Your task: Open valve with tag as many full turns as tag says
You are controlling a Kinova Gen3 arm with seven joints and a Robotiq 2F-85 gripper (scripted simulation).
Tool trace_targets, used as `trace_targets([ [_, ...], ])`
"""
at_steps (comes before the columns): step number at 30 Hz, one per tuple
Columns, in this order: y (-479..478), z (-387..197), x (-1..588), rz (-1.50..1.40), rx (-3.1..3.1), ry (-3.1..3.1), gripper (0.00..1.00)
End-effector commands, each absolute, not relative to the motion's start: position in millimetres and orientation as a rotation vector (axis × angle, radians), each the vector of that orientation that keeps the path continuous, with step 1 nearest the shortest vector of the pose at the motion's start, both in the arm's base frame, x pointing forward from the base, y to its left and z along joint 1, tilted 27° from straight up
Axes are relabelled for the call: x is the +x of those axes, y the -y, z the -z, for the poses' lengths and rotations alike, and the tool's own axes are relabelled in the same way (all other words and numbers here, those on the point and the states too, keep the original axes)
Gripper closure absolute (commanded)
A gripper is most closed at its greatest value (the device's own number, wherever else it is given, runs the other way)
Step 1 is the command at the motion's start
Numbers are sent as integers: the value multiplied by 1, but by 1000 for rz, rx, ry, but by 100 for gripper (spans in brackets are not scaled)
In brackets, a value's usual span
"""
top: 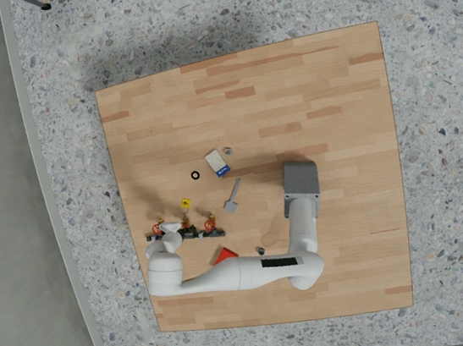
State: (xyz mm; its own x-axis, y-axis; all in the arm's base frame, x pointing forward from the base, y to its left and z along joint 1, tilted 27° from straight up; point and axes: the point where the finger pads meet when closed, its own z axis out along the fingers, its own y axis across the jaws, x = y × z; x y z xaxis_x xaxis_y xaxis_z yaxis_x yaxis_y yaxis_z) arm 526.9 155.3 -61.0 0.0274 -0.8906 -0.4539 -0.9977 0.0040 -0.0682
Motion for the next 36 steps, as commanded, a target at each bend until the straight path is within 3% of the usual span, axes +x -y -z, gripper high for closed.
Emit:
trace_targets([
  [1,-155,60,528,-396,-1942,-1921,0],
  [27,-155,60,528,-471,-1678,-2196,0],
  [36,-155,60,528,-551,-1322,-2478,0],
])
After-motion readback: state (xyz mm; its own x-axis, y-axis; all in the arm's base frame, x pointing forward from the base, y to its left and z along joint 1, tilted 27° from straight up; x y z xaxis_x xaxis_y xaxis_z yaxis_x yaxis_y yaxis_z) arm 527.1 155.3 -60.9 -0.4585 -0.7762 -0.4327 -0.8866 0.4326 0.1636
